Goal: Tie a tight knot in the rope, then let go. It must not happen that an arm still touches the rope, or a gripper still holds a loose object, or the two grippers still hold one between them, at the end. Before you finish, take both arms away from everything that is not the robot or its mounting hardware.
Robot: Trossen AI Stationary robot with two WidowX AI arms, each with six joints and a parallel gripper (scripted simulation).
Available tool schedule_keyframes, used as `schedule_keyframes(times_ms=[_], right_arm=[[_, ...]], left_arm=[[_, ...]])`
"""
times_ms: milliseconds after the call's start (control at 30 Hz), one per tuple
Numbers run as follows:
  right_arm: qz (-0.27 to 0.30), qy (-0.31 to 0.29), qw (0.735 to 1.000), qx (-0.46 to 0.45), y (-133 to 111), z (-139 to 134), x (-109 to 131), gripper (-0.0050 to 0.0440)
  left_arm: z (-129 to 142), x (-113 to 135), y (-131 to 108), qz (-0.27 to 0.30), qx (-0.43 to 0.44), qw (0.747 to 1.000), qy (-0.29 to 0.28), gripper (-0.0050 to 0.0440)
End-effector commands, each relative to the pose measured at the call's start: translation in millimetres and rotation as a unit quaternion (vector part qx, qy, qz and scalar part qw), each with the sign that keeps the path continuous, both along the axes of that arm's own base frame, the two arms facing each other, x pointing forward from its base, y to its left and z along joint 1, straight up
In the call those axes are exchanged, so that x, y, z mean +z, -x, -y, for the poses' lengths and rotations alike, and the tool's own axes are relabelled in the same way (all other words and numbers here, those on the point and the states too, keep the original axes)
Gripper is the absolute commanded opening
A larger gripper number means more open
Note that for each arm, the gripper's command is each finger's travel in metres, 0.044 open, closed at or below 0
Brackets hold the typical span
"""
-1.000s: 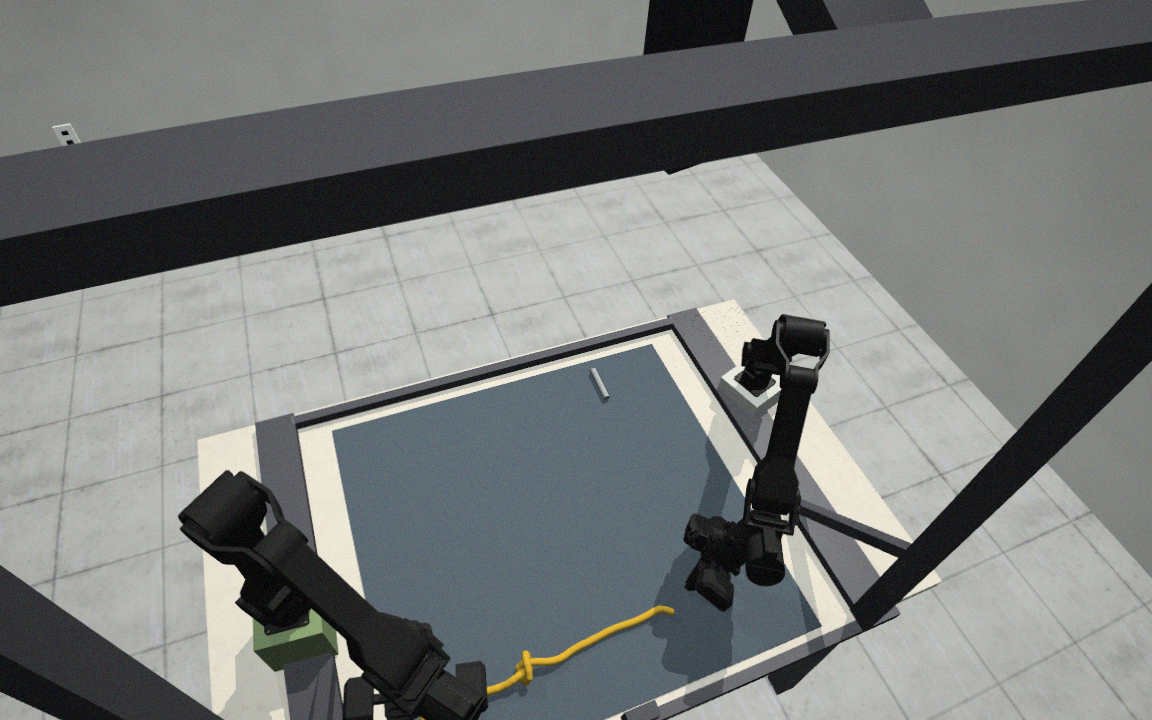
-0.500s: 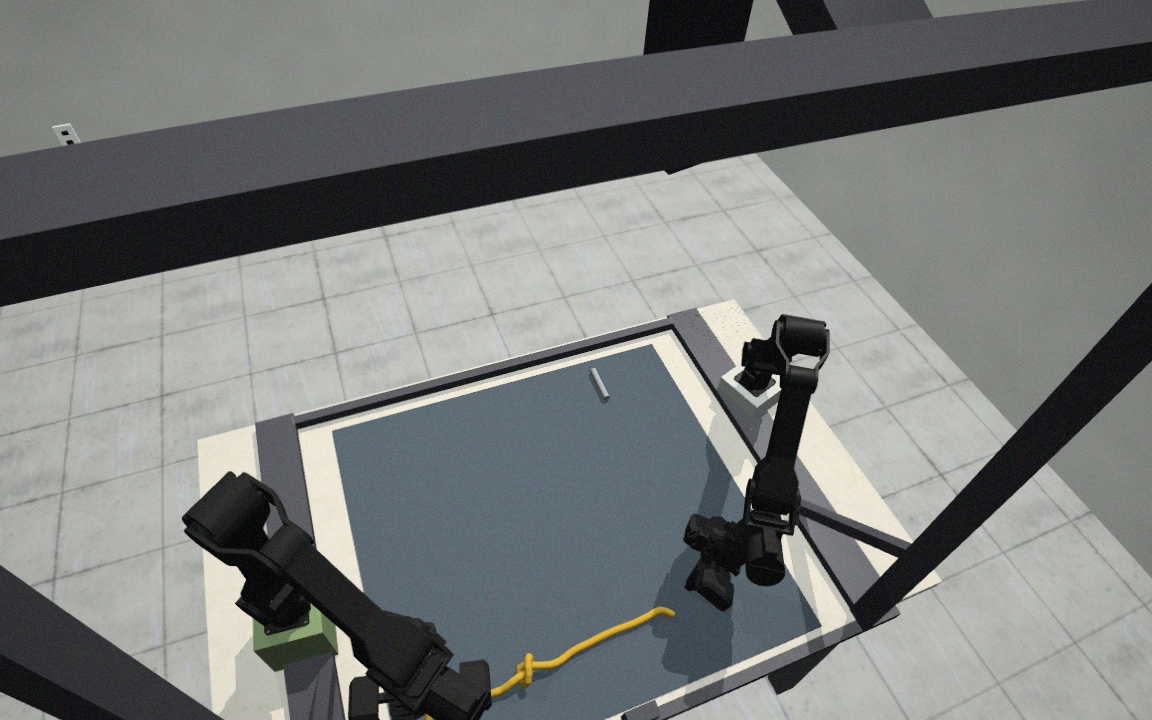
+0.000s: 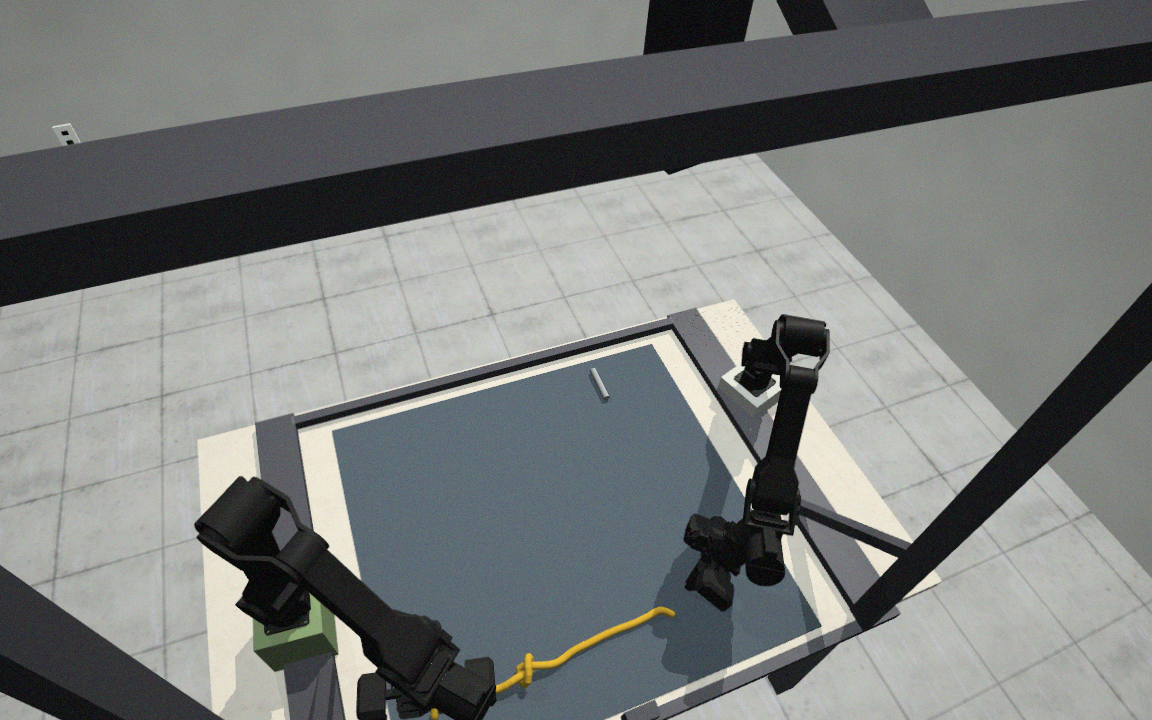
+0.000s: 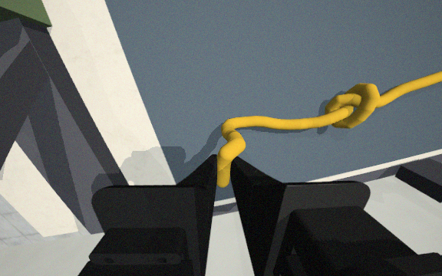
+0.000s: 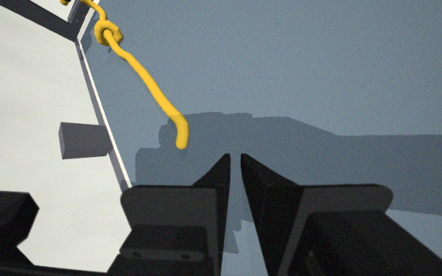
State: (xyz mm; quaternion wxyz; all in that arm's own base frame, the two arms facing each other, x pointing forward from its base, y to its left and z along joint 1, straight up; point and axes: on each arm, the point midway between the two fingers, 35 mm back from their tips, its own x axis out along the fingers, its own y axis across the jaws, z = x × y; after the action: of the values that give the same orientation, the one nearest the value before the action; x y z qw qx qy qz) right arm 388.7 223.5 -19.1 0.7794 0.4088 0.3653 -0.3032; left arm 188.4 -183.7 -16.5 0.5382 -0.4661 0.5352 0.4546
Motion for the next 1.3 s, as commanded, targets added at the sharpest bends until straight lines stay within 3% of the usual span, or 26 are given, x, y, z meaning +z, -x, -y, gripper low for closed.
schedule_keyframes(times_ms=[0, 400, 867, 967, 1267], right_arm=[[0.008, -0.008, 1.0, -0.001, -3, -3, 8, 0.0045], [0.008, -0.008, 1.0, -0.001, -3, -3, 8, 0.0045], [0.008, -0.008, 1.0, -0.001, -3, -3, 8, 0.0045], [0.008, -0.008, 1.0, -0.001, -3, -3, 8, 0.0045], [0.008, -0.008, 1.0, -0.001, -3, -3, 8, 0.0045]], left_arm=[[-2, -4, -1, -0.001, -0.001, 1.0, 0.001, 0.003], [-9, -23, -8, -0.001, -0.001, 1.0, 0.001, 0.003], [-9, -23, -8, -0.001, -0.001, 1.0, 0.001, 0.003], [-9, -23, -8, -0.001, -0.001, 1.0, 0.001, 0.01], [-9, -23, -8, -0.001, -0.001, 1.0, 0.001, 0.01]])
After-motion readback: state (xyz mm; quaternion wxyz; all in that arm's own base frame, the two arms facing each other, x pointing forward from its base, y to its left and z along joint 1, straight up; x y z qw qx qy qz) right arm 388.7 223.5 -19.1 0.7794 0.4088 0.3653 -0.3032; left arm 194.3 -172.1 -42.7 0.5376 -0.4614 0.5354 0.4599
